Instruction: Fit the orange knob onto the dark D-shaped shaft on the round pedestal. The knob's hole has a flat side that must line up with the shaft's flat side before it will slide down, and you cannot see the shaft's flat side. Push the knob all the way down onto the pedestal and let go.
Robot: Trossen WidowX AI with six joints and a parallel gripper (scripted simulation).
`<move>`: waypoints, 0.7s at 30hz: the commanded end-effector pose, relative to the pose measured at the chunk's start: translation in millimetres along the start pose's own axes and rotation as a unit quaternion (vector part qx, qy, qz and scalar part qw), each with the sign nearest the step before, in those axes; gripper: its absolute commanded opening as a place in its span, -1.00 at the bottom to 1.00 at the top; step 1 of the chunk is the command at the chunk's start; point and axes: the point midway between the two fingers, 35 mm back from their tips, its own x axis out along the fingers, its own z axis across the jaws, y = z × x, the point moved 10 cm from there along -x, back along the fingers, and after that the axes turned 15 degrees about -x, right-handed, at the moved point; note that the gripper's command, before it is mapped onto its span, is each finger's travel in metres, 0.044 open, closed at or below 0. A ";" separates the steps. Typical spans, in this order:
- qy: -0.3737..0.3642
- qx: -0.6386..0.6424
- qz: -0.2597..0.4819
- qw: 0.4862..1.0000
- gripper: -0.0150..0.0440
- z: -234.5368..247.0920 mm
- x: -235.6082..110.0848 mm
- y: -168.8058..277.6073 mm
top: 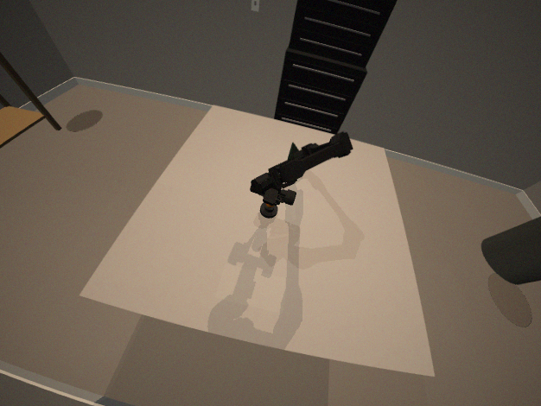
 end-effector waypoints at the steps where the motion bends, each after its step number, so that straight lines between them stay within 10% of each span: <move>1: 0.003 0.001 -0.001 1.000 -0.49 0.6 -1.4 0.8; 21: 0.003 0.001 -0.001 1.000 -0.49 2.1 -1.9 0.0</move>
